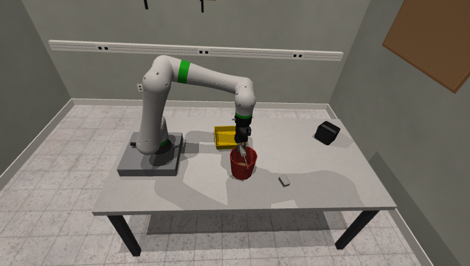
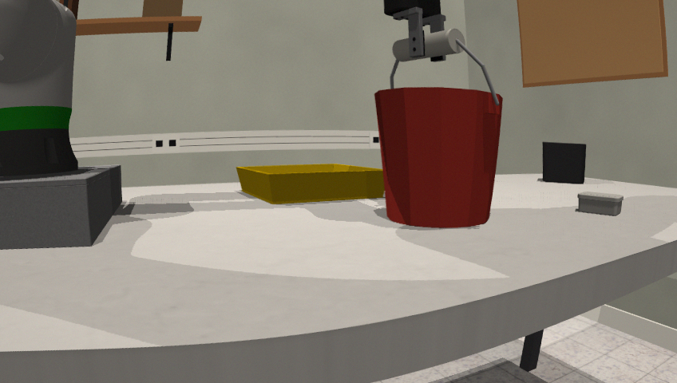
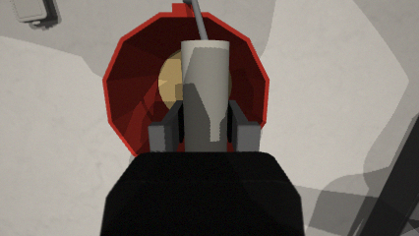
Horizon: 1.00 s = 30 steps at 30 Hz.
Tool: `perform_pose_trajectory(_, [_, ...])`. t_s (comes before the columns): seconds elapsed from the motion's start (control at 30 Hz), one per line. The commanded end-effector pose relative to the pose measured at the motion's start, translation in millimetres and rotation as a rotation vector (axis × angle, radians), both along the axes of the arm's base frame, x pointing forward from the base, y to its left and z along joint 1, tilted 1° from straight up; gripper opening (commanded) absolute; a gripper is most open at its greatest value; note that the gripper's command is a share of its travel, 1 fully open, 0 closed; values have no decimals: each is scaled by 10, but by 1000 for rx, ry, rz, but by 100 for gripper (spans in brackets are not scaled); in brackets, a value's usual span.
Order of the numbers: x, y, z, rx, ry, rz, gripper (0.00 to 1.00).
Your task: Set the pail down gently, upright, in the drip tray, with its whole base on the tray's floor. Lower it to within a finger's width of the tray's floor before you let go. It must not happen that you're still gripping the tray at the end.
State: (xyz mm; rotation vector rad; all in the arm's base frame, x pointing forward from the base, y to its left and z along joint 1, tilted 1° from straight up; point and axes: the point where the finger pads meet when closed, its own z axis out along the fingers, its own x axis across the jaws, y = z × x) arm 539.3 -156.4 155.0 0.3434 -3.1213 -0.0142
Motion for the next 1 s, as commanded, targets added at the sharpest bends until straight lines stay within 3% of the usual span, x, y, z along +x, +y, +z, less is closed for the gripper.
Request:
perform_pose_trajectory(0.0, [5,-2,12,-1,-2,0,0])
perform_pose_trajectory(0.97, [5,-3,79,-1,-2,0,0])
